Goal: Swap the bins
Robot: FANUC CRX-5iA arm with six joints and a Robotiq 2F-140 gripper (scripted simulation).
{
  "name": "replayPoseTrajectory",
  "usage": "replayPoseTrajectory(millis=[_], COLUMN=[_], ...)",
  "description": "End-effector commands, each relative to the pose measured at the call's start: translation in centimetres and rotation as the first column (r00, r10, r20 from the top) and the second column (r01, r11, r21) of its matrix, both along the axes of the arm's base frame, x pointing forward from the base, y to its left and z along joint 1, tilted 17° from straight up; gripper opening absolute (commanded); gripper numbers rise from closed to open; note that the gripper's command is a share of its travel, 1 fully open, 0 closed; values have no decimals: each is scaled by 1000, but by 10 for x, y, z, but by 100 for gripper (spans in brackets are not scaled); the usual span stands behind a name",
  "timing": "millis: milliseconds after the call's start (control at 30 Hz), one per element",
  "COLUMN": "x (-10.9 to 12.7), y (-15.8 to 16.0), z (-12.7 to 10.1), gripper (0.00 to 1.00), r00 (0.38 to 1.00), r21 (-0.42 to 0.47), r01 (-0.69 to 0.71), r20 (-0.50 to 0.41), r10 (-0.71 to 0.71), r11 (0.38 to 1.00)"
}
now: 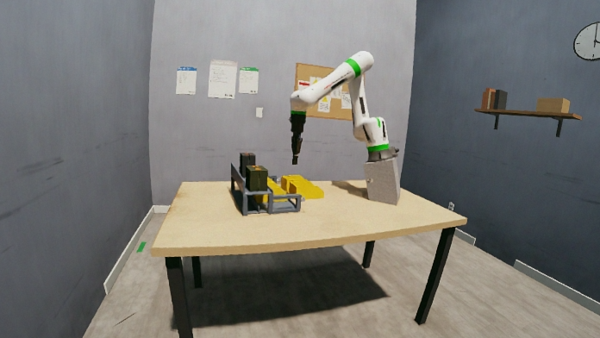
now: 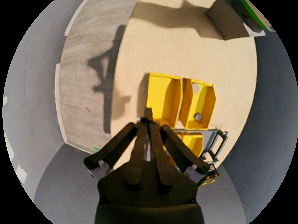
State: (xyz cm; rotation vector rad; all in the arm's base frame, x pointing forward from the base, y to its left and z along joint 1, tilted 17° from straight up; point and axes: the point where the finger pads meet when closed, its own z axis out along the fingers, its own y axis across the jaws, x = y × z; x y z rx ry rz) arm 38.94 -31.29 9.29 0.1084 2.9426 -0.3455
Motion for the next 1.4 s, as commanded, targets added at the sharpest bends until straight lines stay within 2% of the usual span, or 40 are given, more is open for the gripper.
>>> replayPoseTrajectory(millis=[0, 500, 567, 633, 700, 733, 800, 833, 933, 1133, 1167, 1367], x=[0, 1, 5, 11, 11, 12, 12, 12, 10, 10, 10, 10], y=[0, 1, 23, 70, 70, 95, 95, 114, 133, 134, 134, 134], z=[1, 1, -3, -9, -9, -13, -13, -16, -20, -20, -20, -20], gripper=[10, 10, 10, 10, 10, 10, 10, 10, 10, 10, 24, 24], r00=[1000, 1000, 1000, 1000, 1000, 1000, 1000, 1000, 1000, 1000, 1000, 1000], r21=[-1, -1, 2, 4, 4, 3, 3, 1, -1, -1, -1, -1], r01=[0, 0, 0, 0, 0, 0, 0, 0, 0, 0, 0, 0], r20=[1, 1, 0, -2, -2, -2, -2, -1, 1, 1, 1, 1], r10=[0, 0, 0, 0, 0, 0, 0, 0, 0, 0, 0, 0], r11=[1000, 1000, 1000, 1000, 1000, 1000, 1000, 1000, 1000, 1000, 1000, 1000])
